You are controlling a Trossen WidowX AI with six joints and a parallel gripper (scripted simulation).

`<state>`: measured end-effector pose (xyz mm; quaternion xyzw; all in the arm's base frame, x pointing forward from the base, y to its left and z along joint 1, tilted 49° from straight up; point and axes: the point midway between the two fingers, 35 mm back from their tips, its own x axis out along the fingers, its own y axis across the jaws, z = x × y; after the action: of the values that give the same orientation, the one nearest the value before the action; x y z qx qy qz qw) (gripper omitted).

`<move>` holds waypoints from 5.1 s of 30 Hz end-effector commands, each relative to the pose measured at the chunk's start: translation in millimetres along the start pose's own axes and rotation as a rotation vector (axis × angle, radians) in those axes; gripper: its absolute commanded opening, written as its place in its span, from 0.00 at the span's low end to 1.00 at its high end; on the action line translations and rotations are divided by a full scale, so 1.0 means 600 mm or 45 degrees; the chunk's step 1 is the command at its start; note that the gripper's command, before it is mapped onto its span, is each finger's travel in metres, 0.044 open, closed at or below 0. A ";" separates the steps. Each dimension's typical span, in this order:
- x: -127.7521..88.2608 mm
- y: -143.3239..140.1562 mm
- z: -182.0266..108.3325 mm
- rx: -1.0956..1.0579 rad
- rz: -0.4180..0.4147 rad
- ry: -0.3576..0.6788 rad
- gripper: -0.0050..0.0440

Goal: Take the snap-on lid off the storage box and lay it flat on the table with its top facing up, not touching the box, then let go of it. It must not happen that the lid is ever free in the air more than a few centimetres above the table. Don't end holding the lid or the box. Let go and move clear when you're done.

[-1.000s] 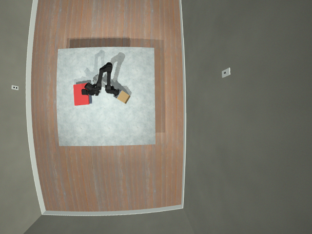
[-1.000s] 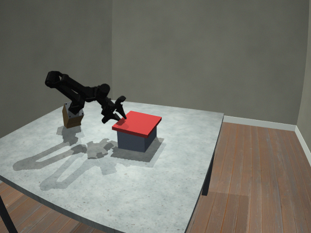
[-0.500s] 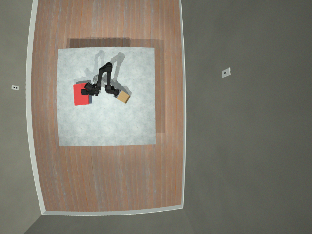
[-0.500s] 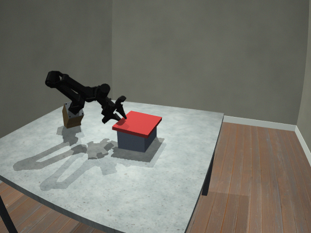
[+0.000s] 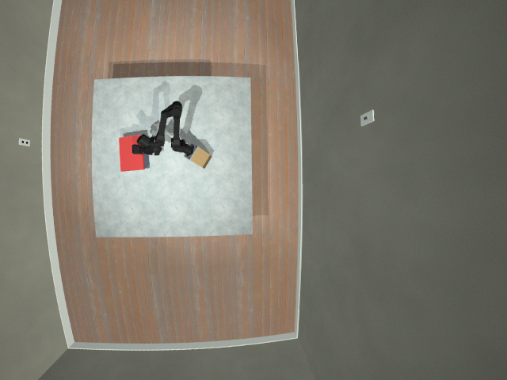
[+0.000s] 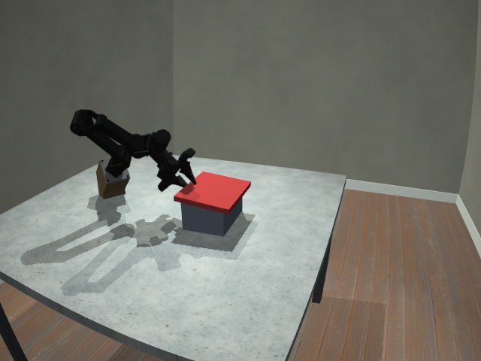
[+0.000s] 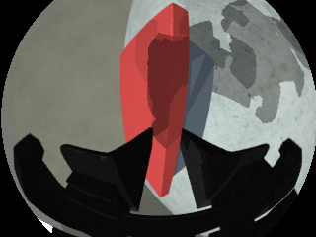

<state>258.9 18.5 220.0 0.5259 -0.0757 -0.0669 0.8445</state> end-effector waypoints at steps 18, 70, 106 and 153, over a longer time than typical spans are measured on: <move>-0.003 0.008 0.000 -0.002 -0.008 0.000 0.00; -0.053 0.113 0.000 -0.002 -0.008 0.000 0.00; -0.100 0.170 0.000 -0.002 -0.008 0.001 0.00; -0.116 0.170 0.126 -0.002 -0.008 0.000 0.00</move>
<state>181.4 15.3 334.2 0.5173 -0.0738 -0.0757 0.8493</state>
